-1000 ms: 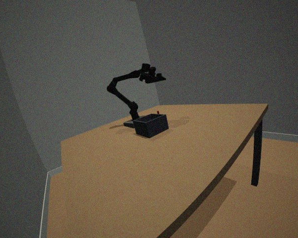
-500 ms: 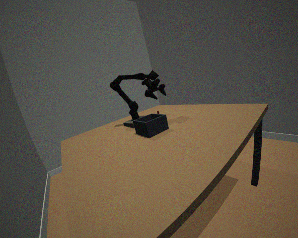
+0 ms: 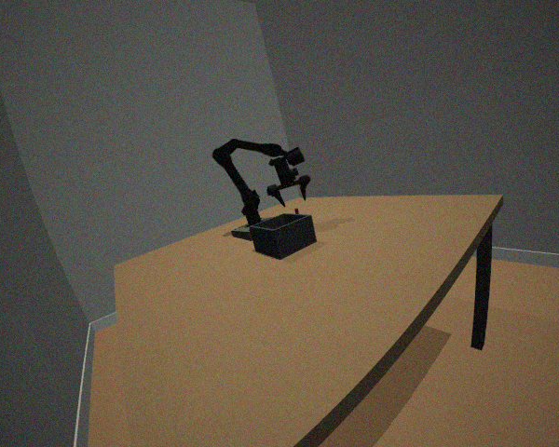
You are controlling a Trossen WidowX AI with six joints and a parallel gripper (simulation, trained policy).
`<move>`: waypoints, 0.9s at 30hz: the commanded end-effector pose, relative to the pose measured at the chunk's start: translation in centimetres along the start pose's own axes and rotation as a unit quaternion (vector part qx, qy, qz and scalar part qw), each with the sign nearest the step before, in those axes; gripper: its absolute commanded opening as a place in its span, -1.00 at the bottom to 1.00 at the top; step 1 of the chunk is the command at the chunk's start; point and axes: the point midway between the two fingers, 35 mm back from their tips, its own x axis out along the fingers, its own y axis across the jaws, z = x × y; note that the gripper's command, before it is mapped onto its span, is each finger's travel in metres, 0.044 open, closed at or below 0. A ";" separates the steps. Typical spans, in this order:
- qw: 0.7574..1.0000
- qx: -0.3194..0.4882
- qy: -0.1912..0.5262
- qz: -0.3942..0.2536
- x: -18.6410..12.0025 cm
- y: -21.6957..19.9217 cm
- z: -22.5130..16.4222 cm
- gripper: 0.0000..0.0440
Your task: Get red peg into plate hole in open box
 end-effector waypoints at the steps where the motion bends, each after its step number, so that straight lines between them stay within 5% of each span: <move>1: 0.999 0.027 0.017 -0.014 0.9 -0.4 -0.7 1.00; 16: 0.989 0.136 0.055 -0.017 6.0 -0.6 -4.1 0.95; 27: 0.980 0.171 0.098 -0.027 6.8 -0.9 -5.4 -0.25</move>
